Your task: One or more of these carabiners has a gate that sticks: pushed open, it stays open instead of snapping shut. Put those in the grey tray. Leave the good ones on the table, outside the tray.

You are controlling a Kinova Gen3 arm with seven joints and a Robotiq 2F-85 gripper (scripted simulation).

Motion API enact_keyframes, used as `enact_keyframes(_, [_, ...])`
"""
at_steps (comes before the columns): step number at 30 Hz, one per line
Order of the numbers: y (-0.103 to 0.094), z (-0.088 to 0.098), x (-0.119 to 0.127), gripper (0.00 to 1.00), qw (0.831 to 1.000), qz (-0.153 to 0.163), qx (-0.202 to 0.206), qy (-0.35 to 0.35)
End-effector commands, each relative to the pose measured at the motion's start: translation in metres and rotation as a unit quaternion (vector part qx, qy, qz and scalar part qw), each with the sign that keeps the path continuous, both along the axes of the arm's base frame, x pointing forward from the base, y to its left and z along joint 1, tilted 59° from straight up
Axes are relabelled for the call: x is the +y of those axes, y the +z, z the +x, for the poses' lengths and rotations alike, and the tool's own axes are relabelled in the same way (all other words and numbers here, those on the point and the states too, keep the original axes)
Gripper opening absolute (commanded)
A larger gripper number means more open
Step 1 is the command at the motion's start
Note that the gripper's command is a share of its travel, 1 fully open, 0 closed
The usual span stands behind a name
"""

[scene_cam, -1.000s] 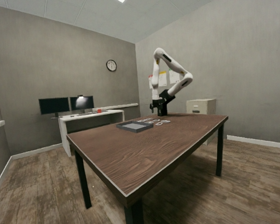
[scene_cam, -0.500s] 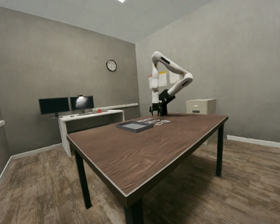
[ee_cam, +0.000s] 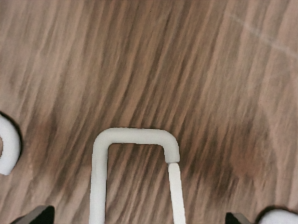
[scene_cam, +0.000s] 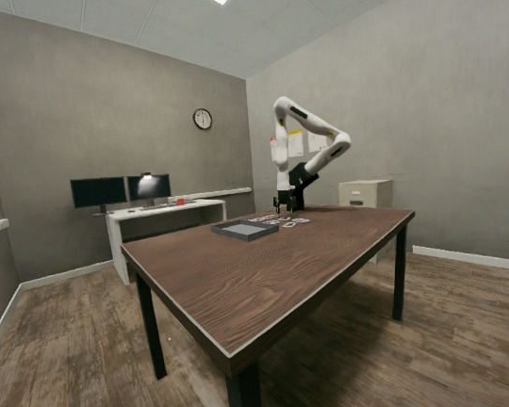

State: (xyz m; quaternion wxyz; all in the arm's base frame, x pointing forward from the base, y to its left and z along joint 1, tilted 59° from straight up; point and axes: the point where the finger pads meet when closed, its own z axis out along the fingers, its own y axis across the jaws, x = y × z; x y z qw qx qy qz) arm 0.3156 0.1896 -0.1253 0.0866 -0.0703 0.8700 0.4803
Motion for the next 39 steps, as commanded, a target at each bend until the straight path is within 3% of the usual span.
enact_keyframes(1, [0.000, 0.000, 0.000, 1.00, 1.000, 0.000, 0.000, 0.000])
enact_keyframes(10, [0.000, 0.000, 0.000, 1.00, 1.000, 0.000, 0.000, 0.000])
enact_keyframes(11, [-0.013, 0.002, 0.021, 1.00, 1.000, 0.000, 0.000, 0.000])
enact_keyframes(39, [-0.014, 0.003, 0.024, 1.00, 1.000, 0.000, 0.000, -0.001])
